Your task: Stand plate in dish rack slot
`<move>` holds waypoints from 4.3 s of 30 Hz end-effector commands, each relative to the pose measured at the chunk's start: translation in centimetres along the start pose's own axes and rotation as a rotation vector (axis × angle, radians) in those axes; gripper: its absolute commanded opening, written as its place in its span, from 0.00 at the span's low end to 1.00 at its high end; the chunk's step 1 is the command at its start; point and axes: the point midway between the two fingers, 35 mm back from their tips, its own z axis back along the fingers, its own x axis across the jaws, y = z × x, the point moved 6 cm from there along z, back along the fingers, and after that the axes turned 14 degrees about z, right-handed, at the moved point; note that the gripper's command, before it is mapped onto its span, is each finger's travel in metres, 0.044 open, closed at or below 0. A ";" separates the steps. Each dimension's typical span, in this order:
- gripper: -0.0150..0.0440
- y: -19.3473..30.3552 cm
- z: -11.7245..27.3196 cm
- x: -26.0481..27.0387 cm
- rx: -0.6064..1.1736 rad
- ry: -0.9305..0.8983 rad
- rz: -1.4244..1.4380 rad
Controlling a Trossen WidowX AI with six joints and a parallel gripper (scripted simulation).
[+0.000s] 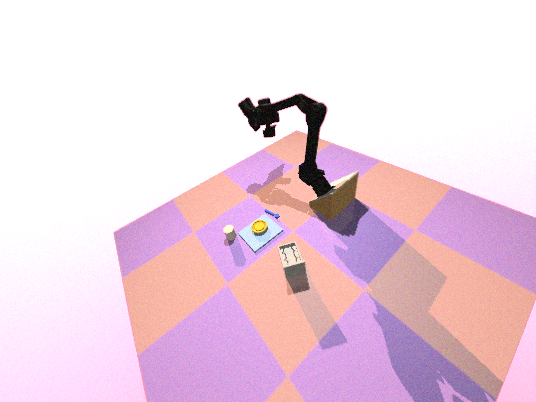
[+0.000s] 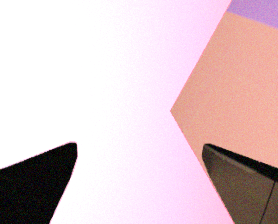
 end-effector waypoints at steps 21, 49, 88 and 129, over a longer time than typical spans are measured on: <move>0.93 5.7 2.1 -4.6 0.302 0.083 0.393; 0.93 11.4 8.7 -10.8 0.774 0.039 1.005; 0.93 11.1 22.9 -21.9 1.367 -0.479 2.050; 0.93 -0.5 34.1 -30.3 1.608 -1.756 2.946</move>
